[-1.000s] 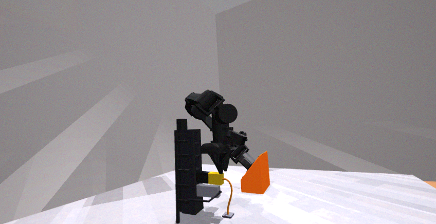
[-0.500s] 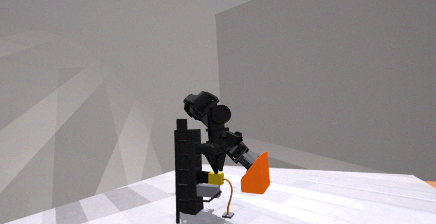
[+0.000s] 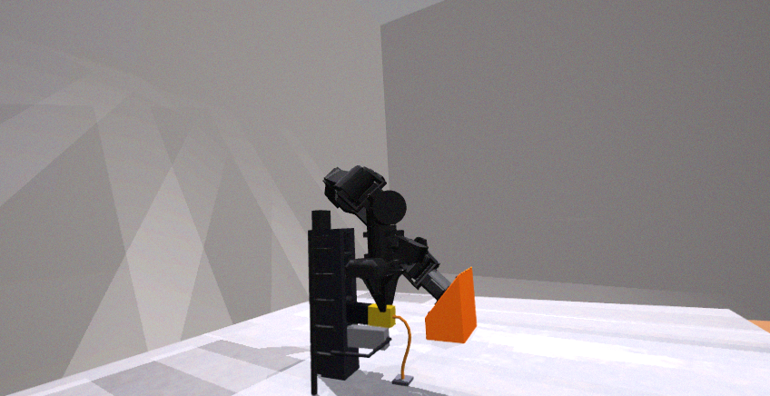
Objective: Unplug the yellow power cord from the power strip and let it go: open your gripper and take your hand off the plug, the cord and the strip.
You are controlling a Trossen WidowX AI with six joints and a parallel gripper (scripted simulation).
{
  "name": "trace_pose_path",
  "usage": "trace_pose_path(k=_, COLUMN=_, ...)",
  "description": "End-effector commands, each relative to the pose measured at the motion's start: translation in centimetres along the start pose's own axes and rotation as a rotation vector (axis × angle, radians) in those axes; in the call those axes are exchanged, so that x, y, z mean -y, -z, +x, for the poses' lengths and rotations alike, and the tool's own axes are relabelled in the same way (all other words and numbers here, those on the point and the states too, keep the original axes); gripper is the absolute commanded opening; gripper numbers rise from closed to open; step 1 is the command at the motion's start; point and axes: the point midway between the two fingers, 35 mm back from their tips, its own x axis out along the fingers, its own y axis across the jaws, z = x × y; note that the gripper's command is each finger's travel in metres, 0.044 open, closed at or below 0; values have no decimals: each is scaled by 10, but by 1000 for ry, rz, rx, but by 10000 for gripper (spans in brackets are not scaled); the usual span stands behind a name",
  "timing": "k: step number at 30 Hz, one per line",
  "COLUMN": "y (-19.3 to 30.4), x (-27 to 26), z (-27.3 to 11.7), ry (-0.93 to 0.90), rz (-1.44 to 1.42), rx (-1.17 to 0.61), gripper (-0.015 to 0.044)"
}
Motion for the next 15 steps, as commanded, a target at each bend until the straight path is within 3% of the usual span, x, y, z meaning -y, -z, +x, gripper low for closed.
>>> trace_pose_path(k=1, y=0, x=0, z=0, ry=0, rz=1, rx=0, gripper=28)
trace_pose_path(k=5, y=0, x=0, z=0, ry=0, rz=1, rx=0, gripper=2)
trace_pose_path(k=15, y=-12, x=1, z=-1, ry=1, rz=0, rx=2, gripper=0)
